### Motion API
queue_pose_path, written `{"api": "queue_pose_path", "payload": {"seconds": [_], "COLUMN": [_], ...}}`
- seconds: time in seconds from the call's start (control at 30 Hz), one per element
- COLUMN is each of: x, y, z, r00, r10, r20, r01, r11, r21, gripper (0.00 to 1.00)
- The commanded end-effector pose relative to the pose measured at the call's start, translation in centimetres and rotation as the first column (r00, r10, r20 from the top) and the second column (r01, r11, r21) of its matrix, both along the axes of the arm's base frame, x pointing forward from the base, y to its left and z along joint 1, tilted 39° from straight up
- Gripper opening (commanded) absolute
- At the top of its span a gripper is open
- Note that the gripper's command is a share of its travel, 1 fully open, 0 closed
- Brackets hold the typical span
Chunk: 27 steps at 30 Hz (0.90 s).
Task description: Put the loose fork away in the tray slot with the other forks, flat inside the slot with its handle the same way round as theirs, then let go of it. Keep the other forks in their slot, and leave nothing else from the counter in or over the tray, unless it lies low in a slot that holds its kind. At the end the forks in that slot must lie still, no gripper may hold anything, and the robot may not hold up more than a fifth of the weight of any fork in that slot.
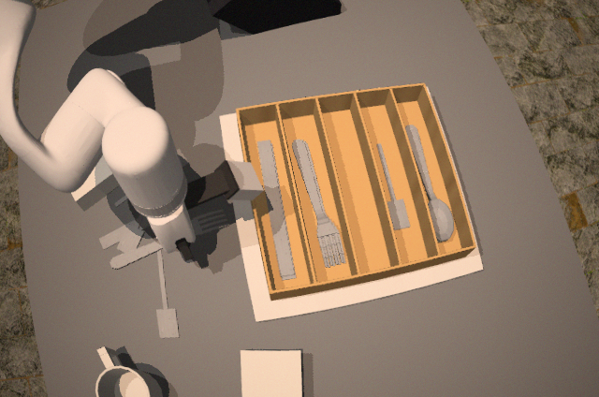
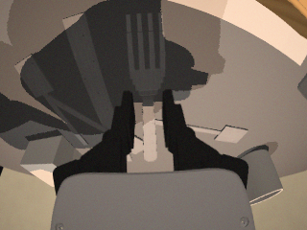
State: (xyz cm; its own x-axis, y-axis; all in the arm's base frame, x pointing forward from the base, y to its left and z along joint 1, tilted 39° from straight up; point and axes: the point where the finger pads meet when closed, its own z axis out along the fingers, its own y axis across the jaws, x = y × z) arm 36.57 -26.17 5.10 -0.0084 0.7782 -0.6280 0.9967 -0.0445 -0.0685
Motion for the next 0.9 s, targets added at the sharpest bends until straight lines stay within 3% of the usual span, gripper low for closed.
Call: {"api": "queue_pose_path", "payload": {"seconds": [0.0, 0.87], "x": [0.1, 0.0], "y": [-0.3, -1.1], "z": [-0.3, -1.3], "r00": [1.000, 1.000], "r10": [0.001, 0.001], "r20": [0.003, 0.003], "r01": [-0.001, -0.001], "r11": [1.000, 1.000], "r21": [-0.001, -0.001], "gripper": [0.28, 0.28]}}
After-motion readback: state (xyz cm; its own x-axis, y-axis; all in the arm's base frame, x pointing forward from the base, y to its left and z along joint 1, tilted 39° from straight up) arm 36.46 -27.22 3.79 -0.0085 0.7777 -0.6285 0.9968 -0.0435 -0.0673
